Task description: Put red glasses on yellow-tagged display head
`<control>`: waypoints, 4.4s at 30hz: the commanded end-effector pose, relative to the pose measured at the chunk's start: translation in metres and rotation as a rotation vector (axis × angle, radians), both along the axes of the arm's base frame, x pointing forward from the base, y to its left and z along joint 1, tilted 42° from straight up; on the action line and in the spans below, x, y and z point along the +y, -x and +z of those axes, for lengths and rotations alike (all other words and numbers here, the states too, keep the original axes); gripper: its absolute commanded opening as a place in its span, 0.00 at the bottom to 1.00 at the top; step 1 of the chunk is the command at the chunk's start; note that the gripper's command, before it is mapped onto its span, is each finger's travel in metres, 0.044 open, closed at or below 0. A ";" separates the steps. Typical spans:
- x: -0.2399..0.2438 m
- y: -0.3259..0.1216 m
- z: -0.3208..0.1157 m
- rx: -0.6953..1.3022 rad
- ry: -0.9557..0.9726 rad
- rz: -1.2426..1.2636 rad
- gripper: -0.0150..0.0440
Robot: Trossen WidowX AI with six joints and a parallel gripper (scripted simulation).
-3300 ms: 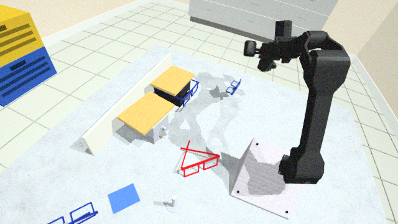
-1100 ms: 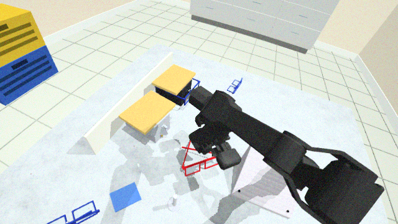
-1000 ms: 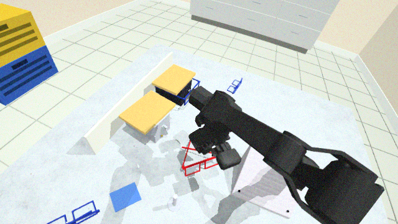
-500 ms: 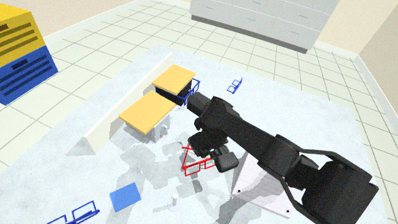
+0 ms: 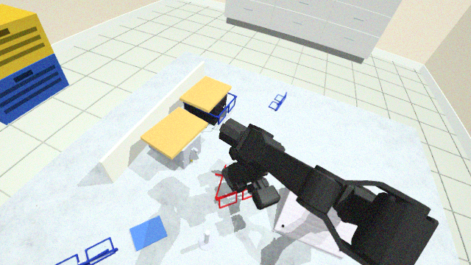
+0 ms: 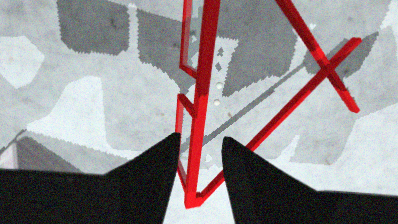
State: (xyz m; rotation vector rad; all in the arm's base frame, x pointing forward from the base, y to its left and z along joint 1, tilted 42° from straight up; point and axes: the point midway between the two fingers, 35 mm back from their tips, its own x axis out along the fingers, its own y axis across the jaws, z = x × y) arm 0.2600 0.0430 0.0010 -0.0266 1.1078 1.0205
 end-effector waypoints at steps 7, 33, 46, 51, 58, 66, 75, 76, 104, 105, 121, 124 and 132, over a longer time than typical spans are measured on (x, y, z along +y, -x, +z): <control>0.014 0.003 -0.011 0.003 -0.009 -0.001 0.46; 0.014 0.002 -0.014 0.008 -0.005 0.000 0.33; 0.012 0.002 -0.012 0.008 -0.004 0.000 0.25; -0.005 0.000 0.003 0.007 0.000 -0.002 0.25; -0.035 0.000 0.033 0.006 0.001 -0.002 0.25; -0.058 0.000 0.059 0.004 -0.006 -0.001 0.25; -0.044 -0.008 0.072 -0.095 0.012 0.110 0.25; -0.040 -0.010 0.076 -0.124 0.017 0.142 0.25; 0.054 -0.015 0.162 -0.699 0.056 0.775 0.25; 0.054 -0.015 0.162 -0.699 0.057 0.775 0.25; 0.094 -0.018 0.119 -0.701 0.054 0.774 0.25; 0.094 -0.018 0.119 -0.701 0.054 0.774 0.25; 0.097 -0.012 0.120 -0.701 0.054 0.774 0.25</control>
